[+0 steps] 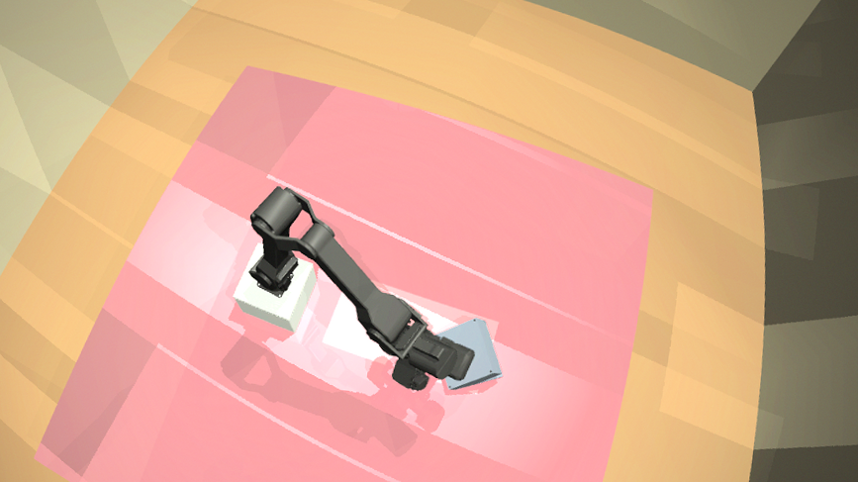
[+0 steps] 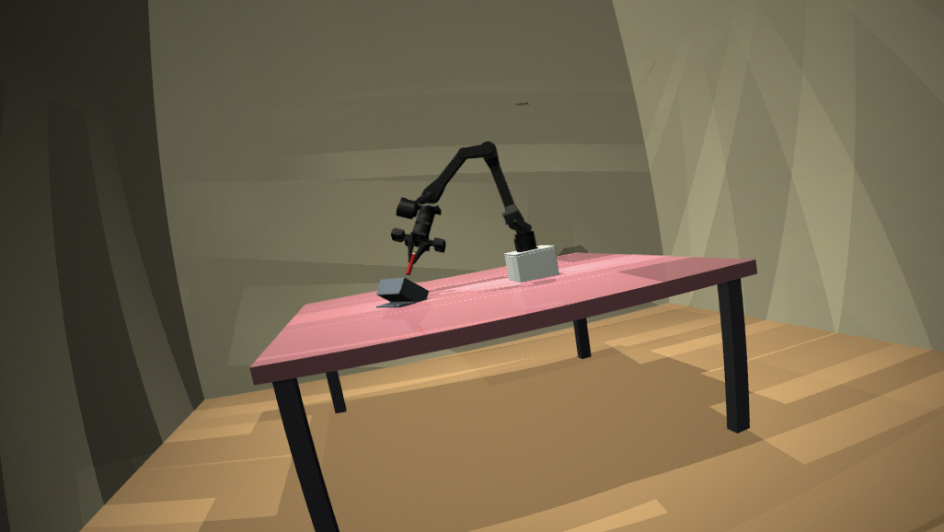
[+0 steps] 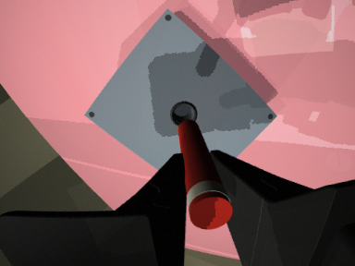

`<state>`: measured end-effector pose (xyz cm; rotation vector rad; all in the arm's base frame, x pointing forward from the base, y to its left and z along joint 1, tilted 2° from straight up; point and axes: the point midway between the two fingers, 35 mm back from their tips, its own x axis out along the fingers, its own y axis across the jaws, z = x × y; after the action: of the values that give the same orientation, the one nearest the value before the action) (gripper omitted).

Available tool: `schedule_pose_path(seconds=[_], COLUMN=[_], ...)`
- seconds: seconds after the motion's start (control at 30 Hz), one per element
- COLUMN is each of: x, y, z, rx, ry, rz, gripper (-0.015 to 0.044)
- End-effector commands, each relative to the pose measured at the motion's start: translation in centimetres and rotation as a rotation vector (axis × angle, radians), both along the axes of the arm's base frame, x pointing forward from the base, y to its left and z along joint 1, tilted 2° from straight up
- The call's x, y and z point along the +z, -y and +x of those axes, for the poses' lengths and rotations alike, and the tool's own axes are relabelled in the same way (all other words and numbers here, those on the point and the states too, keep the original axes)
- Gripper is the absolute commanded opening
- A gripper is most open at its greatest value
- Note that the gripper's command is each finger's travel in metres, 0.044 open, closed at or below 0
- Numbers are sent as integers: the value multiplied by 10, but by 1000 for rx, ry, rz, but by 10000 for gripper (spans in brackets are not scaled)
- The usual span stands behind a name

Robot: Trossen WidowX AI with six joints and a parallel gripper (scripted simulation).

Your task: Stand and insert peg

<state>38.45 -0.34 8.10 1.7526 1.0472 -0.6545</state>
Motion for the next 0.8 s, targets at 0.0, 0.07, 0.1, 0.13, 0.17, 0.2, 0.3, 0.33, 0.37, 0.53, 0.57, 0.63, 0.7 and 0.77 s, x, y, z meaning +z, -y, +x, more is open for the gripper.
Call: schedule_pose_path(seconds=[0.0,0.07,0.1,0.13,0.17,0.2,0.3,0.33,0.37,0.53,0.57,0.63,0.7,0.77], x=[-3,-4,-5,-5,-6,-7,-8,-9,-10,-16,-17,-19,-22,-24], y=[-1,-2,-3,-3,-4,-4,-4,-5,-5,-8,-9,-10,-11,-12], z=[2,3,3,4,4,4,5,6,6,10,11,12,14,15], rx=[-5,-4,-3,-2,-2,-2,-1,-1,0,1,1,1,1,1], ry=[1,1,2,2,2,2,3,3,3,4,4,4,5,5], rz=[1,1,1,2,2,2,2,1,1,1,1,1,1,1], gripper=[0,0,0,0,0,0,0,0,0,0,0,0,0,0])
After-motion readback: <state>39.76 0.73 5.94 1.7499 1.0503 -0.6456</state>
